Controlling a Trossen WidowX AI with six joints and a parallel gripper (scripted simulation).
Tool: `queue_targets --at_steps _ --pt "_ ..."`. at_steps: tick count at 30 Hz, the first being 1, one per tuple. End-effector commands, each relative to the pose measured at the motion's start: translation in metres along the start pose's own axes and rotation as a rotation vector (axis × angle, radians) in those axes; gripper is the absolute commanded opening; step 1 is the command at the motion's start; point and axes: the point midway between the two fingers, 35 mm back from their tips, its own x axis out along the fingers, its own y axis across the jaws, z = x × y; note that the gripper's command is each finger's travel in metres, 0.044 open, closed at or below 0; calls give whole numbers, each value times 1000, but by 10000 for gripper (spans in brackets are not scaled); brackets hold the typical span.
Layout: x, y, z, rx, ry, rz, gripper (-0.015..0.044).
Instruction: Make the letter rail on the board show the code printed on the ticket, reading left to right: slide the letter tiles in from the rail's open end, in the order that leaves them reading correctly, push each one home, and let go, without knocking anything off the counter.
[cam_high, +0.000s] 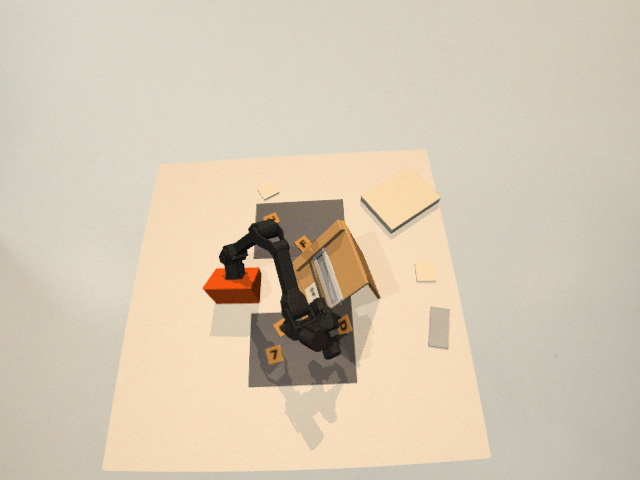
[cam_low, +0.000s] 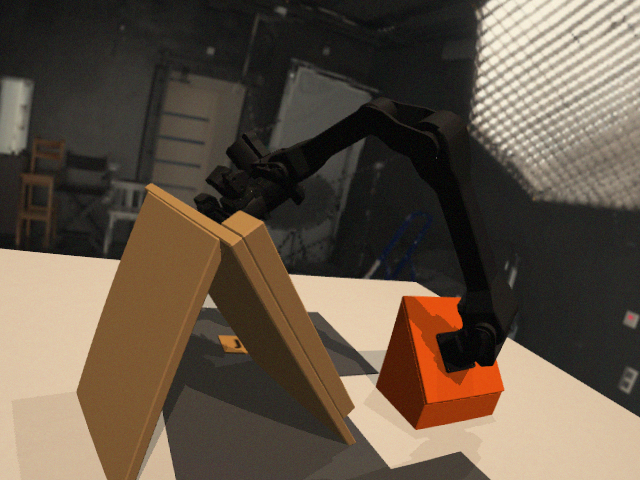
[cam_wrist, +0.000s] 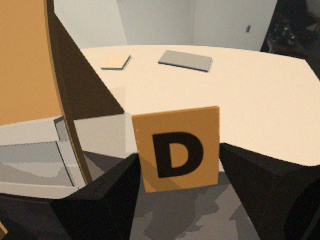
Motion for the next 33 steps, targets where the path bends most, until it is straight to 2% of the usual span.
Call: queue_targets --at_steps 1,33 --pt "-1 2 2 -1 -3 1 0" --pt "-1 17 1 0 -3 2 0"
